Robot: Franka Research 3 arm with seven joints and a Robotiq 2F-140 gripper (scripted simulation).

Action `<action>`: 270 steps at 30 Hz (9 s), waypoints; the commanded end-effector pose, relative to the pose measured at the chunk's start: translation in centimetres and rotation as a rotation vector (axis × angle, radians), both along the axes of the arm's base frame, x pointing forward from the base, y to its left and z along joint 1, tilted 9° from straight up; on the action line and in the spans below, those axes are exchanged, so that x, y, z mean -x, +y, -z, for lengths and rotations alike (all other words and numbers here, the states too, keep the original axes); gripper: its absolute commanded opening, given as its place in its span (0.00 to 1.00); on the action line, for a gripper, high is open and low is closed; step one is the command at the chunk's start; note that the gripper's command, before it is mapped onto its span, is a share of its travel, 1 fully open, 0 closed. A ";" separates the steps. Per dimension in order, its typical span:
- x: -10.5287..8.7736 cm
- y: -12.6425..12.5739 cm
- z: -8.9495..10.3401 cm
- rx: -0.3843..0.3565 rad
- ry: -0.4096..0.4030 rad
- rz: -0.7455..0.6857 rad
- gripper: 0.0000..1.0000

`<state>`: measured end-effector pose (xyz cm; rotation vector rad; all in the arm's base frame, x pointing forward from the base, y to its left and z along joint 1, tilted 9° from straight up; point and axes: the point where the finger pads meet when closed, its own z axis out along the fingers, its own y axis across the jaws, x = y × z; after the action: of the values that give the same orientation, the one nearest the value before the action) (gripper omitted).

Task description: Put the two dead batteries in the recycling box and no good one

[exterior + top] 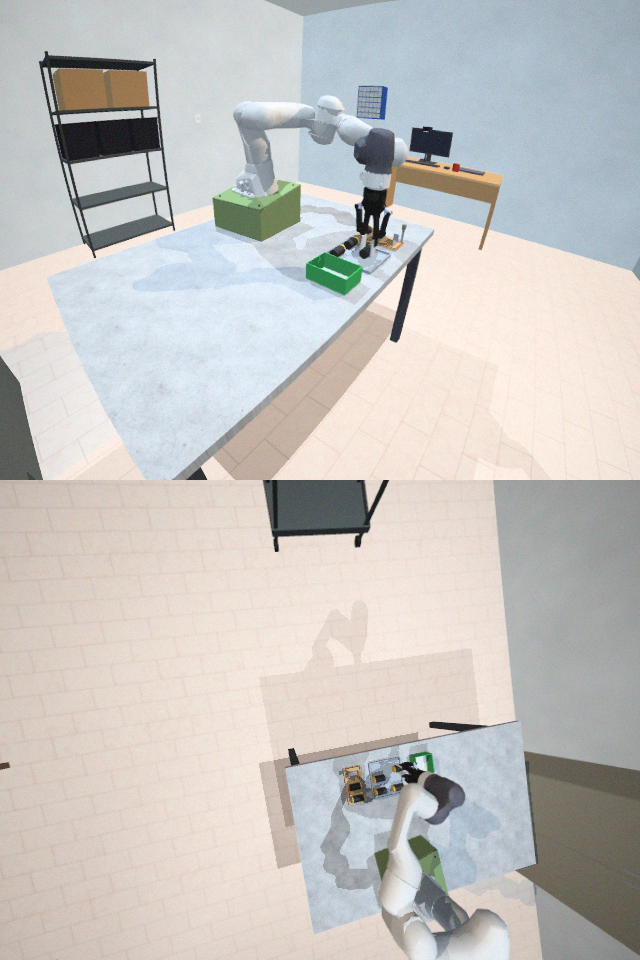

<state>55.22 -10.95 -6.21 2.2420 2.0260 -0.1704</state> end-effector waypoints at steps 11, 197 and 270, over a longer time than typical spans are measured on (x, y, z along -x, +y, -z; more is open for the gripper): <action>-0.2 -0.1 -0.2 0.004 -0.006 0.005 0.16; 3.8 11.4 -5.4 0.004 -0.006 0.001 0.29; 3.6 10.3 1.6 0.004 -0.006 0.001 0.29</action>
<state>51.44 -0.62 -7.86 2.2382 2.0268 -0.1703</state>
